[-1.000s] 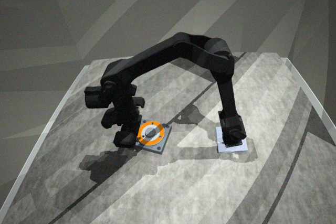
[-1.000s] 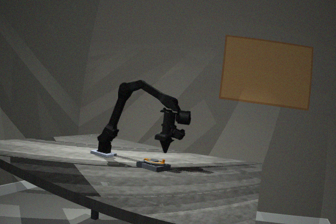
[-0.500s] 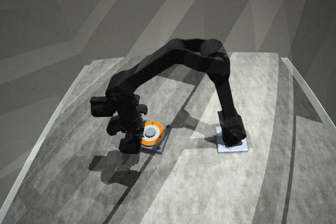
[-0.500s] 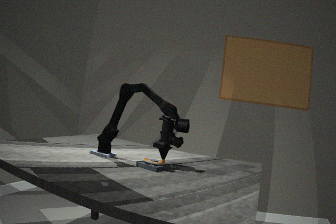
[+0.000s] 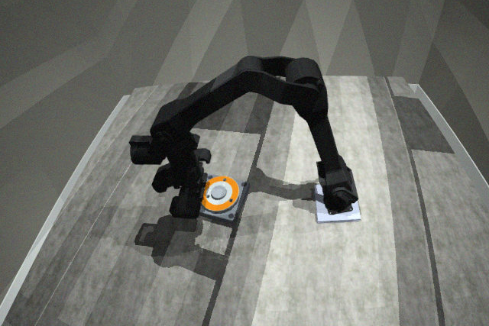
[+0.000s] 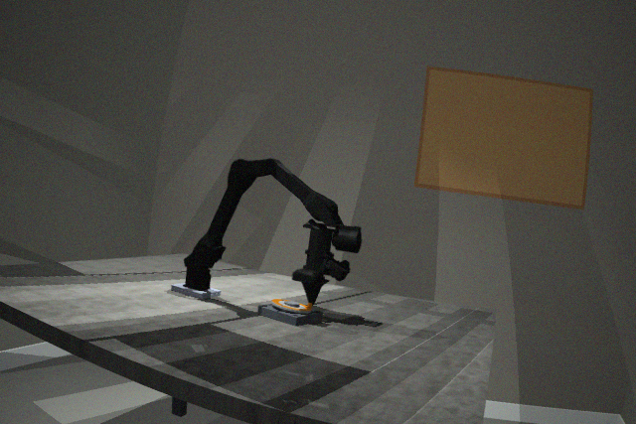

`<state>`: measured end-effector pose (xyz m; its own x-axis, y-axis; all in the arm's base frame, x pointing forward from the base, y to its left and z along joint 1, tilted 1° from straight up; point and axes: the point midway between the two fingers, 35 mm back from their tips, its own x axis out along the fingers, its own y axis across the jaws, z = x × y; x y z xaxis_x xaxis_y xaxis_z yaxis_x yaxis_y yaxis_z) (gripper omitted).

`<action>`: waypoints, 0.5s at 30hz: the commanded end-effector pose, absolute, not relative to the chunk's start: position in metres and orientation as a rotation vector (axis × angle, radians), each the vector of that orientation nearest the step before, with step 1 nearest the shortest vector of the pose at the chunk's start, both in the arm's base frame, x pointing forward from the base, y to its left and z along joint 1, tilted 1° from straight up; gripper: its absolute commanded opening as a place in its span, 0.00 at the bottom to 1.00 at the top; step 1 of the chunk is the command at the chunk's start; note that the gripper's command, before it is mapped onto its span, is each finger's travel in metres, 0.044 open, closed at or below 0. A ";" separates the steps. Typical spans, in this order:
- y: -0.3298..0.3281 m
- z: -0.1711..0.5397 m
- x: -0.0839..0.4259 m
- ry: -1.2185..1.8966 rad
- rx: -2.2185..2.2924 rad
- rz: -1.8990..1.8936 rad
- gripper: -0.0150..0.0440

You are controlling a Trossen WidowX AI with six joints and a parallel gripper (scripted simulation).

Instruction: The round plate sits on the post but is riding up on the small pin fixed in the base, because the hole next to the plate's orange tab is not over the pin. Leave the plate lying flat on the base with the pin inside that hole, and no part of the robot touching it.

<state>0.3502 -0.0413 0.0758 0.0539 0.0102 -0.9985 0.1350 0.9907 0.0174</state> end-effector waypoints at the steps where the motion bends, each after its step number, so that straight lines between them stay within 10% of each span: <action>1: -0.049 0.075 0.352 1.518 0.113 -0.102 0.25; 15: -0.062 0.075 0.354 1.517 0.112 -0.103 0.25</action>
<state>0.3539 -0.0562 0.0757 0.0541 0.0074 -0.9985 0.1358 0.9906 0.0147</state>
